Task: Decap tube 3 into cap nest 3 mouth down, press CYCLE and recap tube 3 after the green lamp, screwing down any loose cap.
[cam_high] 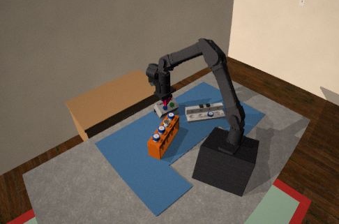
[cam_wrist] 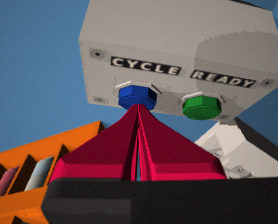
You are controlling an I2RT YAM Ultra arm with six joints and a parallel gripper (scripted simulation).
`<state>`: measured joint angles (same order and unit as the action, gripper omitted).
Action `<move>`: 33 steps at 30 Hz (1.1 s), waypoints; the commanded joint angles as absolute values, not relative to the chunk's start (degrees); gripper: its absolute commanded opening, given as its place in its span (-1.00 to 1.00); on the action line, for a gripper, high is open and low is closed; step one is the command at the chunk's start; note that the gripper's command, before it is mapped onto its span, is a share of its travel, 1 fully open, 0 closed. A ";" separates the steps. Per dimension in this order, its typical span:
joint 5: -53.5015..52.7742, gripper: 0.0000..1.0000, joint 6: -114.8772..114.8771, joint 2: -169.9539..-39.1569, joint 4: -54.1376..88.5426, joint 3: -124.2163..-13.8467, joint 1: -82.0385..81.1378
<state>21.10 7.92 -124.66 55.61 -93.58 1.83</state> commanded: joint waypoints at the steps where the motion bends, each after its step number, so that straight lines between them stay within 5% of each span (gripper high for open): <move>1: 21.10 -1.00 7.69 -124.31 55.12 -93.64 1.66; 33: 21.06 -1.00 7.06 -125.19 52.82 -92.45 2.24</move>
<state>21.06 7.25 -125.38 53.65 -92.36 2.37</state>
